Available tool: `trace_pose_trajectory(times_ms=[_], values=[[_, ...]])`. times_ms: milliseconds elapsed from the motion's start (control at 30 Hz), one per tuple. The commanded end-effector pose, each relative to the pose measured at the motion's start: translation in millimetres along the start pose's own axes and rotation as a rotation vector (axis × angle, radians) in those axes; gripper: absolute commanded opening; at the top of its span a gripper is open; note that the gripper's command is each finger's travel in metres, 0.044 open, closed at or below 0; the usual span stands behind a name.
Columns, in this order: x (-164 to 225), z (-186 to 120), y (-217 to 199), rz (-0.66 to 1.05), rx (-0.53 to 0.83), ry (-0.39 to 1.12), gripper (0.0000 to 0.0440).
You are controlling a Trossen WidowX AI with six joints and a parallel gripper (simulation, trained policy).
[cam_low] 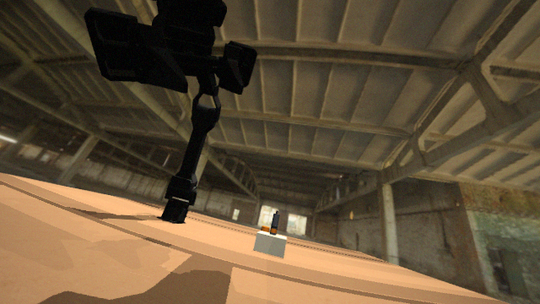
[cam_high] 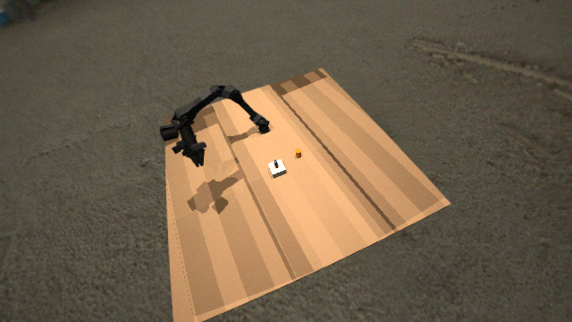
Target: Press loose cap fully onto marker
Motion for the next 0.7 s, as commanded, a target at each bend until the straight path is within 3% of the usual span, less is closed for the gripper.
trace_pose_trajectory(times_ms=[0,667], values=[[3.9,7.9,6.3,-0.014,0.006,0.024,0.0283],[34.2,49.5,51.8,-0.086,0.027,0.164,0.0290]])
Point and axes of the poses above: the point midway between the two fingers, 35 mm back from their tips, its own z axis out along the fingers, its own y axis across the jaws, x = y × z, the point moved 2 cm from there along -z, back along the fingers, and after that the axes turned 6 degrees about z, right-handed, at the moved point
